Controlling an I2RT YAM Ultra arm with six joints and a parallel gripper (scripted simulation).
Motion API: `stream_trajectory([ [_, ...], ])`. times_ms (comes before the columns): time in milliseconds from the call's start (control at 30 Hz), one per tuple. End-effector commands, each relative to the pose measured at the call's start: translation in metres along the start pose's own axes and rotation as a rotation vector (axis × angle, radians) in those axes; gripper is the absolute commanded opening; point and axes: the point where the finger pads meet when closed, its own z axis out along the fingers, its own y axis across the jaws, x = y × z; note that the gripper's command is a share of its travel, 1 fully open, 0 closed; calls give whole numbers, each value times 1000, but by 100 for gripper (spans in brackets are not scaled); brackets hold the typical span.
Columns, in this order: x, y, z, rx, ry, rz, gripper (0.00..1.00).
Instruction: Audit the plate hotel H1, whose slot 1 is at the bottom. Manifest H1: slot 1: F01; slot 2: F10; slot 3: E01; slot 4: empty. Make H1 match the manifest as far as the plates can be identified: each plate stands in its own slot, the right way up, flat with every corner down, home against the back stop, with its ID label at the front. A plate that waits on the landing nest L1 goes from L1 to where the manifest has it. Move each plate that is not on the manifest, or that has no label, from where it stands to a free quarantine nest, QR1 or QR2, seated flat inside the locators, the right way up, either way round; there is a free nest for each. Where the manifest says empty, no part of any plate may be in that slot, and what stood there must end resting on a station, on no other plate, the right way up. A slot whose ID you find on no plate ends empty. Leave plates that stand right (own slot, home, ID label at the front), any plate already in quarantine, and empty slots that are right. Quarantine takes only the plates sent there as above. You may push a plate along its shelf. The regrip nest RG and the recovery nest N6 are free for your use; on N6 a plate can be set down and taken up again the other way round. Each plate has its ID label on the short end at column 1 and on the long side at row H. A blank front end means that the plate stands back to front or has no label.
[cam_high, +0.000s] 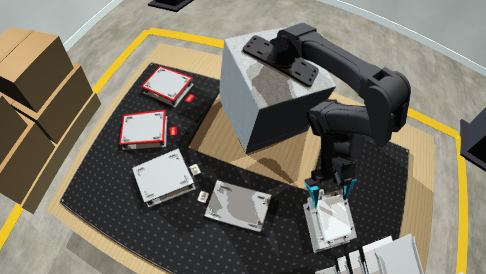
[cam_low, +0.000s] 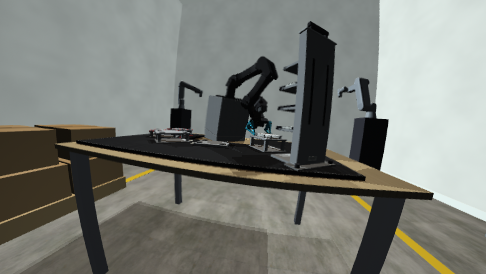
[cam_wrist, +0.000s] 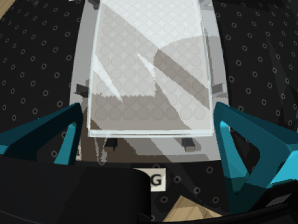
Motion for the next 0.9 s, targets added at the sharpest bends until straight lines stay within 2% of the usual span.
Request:
stream_trajectory([
  [0,-1,0,0,1,0,0,100],
  [367,-1,0,0,1,0,0,100],
  [867,-15,0,-16,1,0,0,100],
])
